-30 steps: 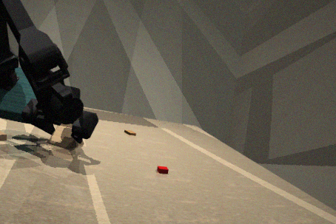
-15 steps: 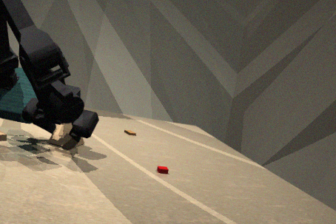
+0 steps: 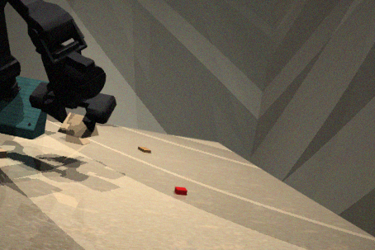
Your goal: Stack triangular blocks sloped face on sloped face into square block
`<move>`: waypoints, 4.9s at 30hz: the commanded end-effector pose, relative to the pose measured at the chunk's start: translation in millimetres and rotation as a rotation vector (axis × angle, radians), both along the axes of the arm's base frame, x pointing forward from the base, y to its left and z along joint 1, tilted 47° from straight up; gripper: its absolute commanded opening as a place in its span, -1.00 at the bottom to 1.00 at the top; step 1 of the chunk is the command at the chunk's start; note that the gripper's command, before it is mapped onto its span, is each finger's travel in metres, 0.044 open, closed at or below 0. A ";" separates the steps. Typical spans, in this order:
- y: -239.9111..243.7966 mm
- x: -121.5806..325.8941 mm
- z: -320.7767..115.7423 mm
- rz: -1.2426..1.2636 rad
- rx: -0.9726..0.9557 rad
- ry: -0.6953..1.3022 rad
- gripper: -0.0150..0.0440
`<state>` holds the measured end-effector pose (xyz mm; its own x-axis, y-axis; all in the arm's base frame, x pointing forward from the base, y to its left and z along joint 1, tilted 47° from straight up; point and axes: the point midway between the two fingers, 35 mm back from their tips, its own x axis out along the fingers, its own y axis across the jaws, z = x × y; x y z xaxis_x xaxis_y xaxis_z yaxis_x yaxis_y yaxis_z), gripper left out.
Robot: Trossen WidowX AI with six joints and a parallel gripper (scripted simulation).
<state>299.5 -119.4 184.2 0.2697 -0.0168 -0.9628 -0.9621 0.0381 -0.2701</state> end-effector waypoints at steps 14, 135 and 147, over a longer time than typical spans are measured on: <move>22.3 -7.9 16.3 -0.099 -0.015 0.017 -0.49; 237.0 -5.7 -134.9 -1.475 -0.268 -0.544 -0.49; 205.9 -16.4 -167.6 -1.474 -0.269 -0.545 -0.49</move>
<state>286.8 96.4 25.0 0.1571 -0.7055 -0.6911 0.0842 0.7068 -0.7024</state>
